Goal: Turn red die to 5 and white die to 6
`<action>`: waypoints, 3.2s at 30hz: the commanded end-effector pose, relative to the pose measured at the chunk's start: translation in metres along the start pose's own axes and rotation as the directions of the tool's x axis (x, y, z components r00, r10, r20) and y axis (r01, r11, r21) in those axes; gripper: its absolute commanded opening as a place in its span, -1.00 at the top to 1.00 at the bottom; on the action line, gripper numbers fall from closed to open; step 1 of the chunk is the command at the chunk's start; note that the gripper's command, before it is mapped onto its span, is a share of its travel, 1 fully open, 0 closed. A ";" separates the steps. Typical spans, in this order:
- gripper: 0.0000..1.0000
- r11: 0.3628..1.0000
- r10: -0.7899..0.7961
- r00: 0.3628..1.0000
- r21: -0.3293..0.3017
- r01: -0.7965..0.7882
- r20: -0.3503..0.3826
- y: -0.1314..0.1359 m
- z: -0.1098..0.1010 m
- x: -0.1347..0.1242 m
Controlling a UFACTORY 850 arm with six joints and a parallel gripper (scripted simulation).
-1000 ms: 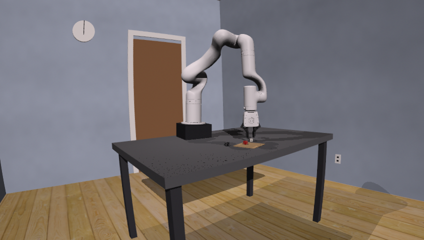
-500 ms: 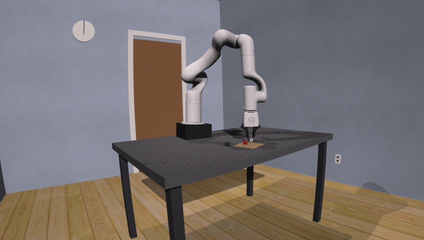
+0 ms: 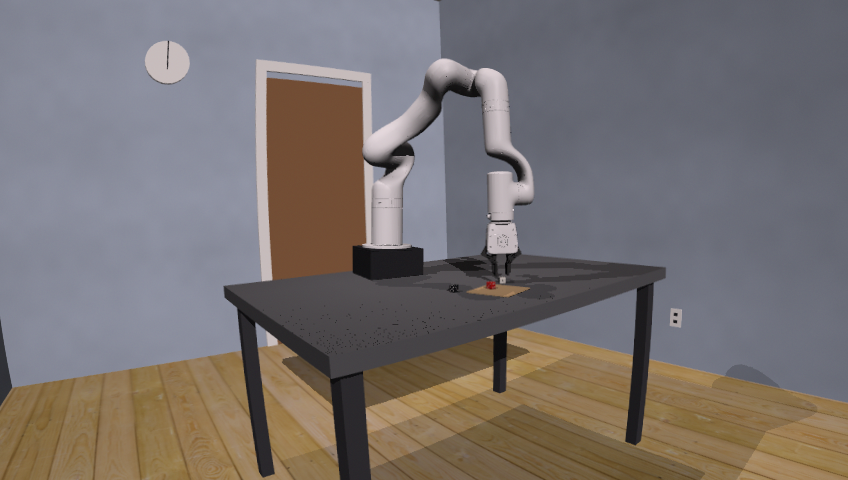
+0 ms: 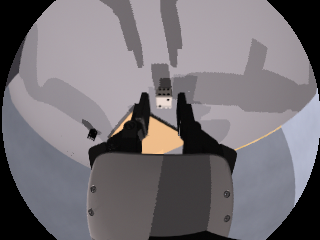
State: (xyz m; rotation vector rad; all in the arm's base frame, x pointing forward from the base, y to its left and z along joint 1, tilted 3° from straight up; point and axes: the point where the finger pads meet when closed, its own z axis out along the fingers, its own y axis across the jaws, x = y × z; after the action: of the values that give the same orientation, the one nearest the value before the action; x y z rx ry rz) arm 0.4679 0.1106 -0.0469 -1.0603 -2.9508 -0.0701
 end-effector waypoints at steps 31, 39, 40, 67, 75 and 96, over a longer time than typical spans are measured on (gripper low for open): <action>0.28 1.000 0.000 1.000 -0.002 0.000 0.001 0.001 -0.001 -0.001; 0.28 1.000 0.000 1.000 -0.002 0.000 0.001 0.001 -0.001 -0.001; 0.28 1.000 0.000 1.000 -0.002 0.000 0.001 0.001 -0.001 -0.001; 0.28 1.000 0.000 1.000 -0.002 0.000 0.001 0.001 0.020 -0.001; 0.28 1.000 0.000 1.000 -0.002 0.000 0.001 0.001 0.023 -0.001; 0.28 1.000 0.000 1.000 -0.002 0.000 0.001 0.001 0.023 -0.001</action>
State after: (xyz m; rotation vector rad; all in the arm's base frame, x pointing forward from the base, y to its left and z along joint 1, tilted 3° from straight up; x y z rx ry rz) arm 0.4691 0.1119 -0.0703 -1.0588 -2.9467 -0.0592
